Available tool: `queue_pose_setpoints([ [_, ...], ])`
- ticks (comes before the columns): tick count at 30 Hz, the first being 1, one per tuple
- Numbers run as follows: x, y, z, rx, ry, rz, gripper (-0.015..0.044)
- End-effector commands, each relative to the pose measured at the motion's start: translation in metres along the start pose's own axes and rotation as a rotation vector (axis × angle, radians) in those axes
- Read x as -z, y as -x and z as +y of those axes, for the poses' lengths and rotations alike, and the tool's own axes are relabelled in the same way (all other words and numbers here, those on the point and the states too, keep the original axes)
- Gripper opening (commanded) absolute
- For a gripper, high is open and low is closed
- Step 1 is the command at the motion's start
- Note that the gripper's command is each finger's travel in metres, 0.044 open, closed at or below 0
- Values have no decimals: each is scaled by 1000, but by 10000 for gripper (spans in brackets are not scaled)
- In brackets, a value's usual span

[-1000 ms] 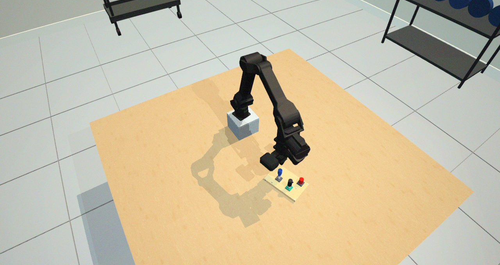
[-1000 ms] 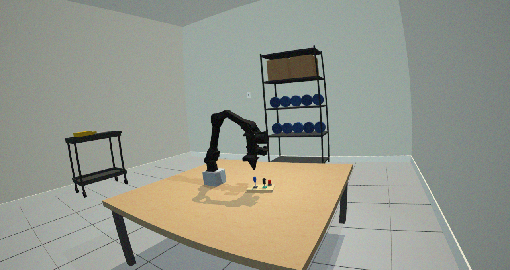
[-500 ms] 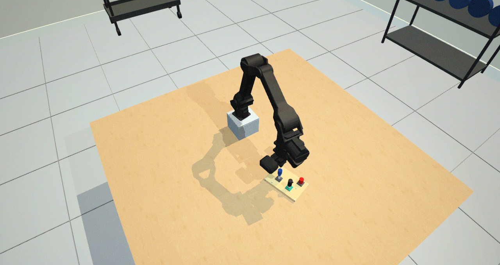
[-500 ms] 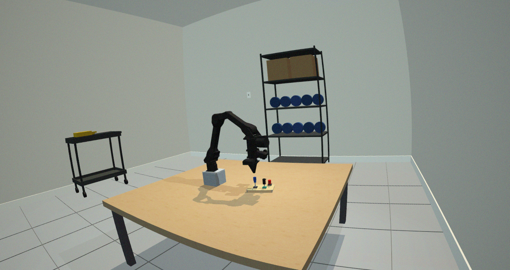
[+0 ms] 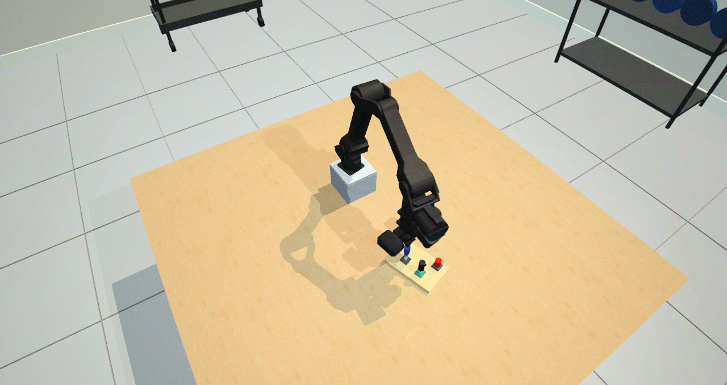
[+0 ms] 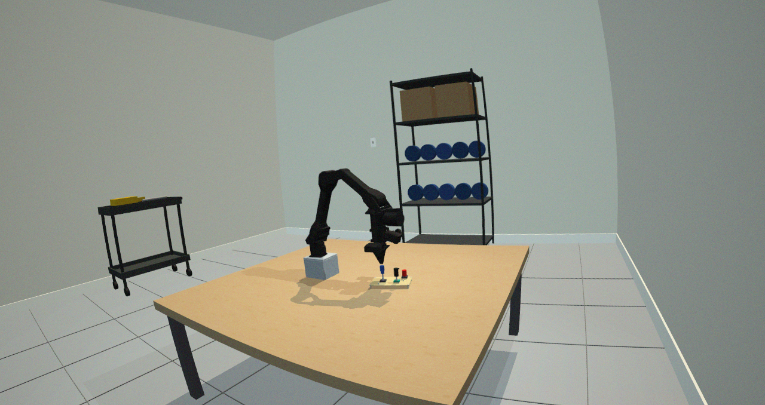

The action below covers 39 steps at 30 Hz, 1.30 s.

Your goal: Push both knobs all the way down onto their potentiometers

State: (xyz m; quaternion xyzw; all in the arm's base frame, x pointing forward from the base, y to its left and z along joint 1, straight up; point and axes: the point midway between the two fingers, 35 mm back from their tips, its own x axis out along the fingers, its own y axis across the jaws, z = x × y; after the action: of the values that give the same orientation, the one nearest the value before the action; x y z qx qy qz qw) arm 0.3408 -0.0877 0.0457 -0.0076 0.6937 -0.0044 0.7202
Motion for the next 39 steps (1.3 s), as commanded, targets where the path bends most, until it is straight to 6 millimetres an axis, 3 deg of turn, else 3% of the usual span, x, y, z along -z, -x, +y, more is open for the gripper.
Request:
queue_pose_setpoints([
  [1,0,-4,1,-4,-6,3,0],
  [39,0,-9,1,-4,-6,3,0],
])
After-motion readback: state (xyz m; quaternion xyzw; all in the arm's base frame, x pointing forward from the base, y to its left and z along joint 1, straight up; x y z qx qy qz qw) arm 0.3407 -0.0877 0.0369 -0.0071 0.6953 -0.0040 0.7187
